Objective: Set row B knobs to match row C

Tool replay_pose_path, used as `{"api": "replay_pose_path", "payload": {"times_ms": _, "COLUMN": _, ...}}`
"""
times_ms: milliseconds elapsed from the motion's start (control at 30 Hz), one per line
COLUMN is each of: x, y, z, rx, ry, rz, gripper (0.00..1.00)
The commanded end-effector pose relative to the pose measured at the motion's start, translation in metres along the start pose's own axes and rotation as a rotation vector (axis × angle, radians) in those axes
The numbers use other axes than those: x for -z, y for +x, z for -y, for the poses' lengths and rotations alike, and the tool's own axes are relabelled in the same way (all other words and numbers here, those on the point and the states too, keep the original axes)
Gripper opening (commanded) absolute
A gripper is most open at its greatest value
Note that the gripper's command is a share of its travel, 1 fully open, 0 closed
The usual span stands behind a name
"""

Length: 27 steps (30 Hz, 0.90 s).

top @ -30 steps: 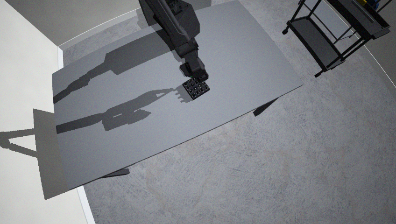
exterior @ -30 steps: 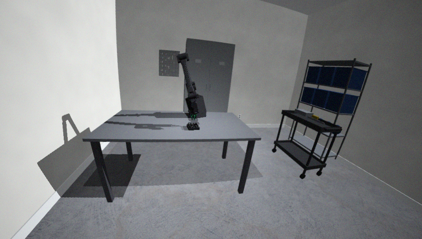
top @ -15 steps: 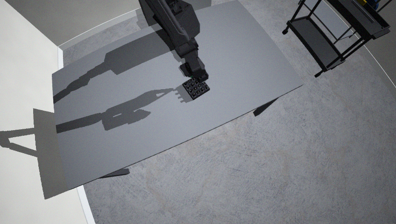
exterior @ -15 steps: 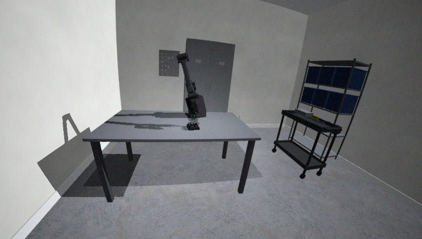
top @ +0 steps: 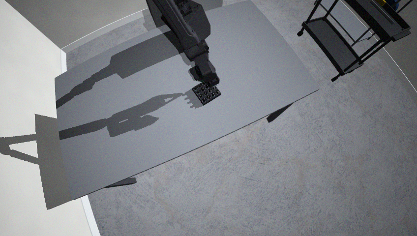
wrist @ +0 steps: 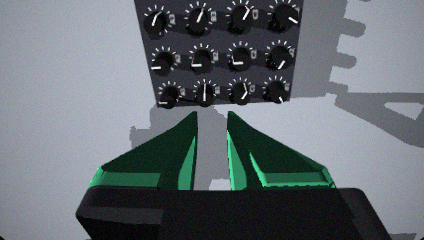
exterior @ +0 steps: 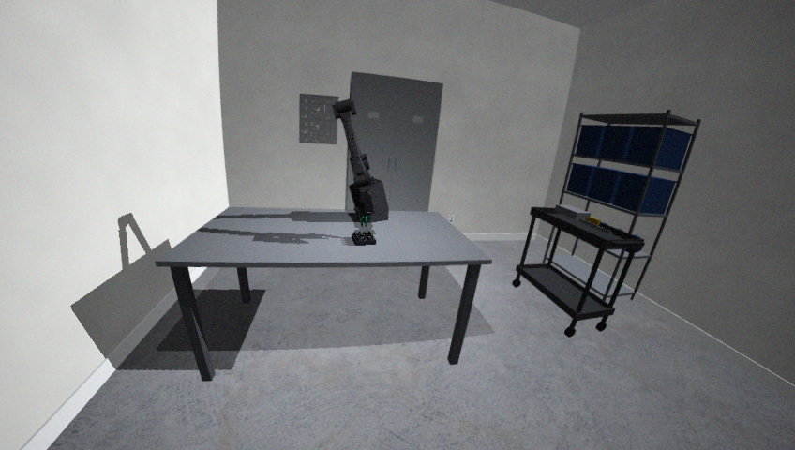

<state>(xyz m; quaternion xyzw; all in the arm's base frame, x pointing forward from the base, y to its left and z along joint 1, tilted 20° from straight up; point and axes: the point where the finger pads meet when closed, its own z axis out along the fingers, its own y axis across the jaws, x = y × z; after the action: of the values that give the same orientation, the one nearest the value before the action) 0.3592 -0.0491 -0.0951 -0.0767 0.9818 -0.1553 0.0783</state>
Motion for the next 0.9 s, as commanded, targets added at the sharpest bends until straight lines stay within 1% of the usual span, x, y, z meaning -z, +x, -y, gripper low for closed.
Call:
{"api": "replay_pose_path", "payload": {"times_ms": 0, "x": 0.007, "y": 0.0, "z": -0.005, "rx": -0.022, "ry": 0.0, "rz": 0.004, "gripper": 0.19}}
{"api": "replay_pose_path", "payload": {"times_ms": 67, "x": 0.01, "y": -0.002, "z": -0.004, "rx": -0.085, "ry": 0.001, "rz": 0.011, "gripper": 0.19}}
{"api": "replay_pose_path", "payload": {"times_ms": 167, "x": 0.012, "y": -0.002, "z": -0.004, "rx": -0.223, "ry": 0.001, "rz": 0.011, "gripper": 0.19}}
{"api": "replay_pose_path", "payload": {"times_ms": 400, "x": 0.013, "y": 0.0, "z": -0.006, "rx": -0.423, "ry": 0.001, "rz": 0.004, "gripper": 0.19}}
{"api": "replay_pose_path", "payload": {"times_ms": 467, "x": 0.013, "y": 0.0, "z": -0.006, "rx": -0.423, "ry": 0.001, "rz": 0.004, "gripper": 0.19}}
{"api": "replay_pose_path", "payload": {"times_ms": 500, "x": 0.016, "y": -0.001, "z": -0.005, "rx": -0.496, "ry": 0.001, "rz": 0.011, "gripper": 0.19}}
{"api": "replay_pose_path", "payload": {"times_ms": 700, "x": 0.019, "y": -0.004, "z": -0.005, "rx": -0.66, "ry": -0.001, "rz": 0.015, "gripper": 0.19}}
{"api": "replay_pose_path", "payload": {"times_ms": 867, "x": 0.02, "y": 0.0, "z": -0.006, "rx": -0.801, "ry": 0.0, "rz": 0.008, "gripper": 0.19}}
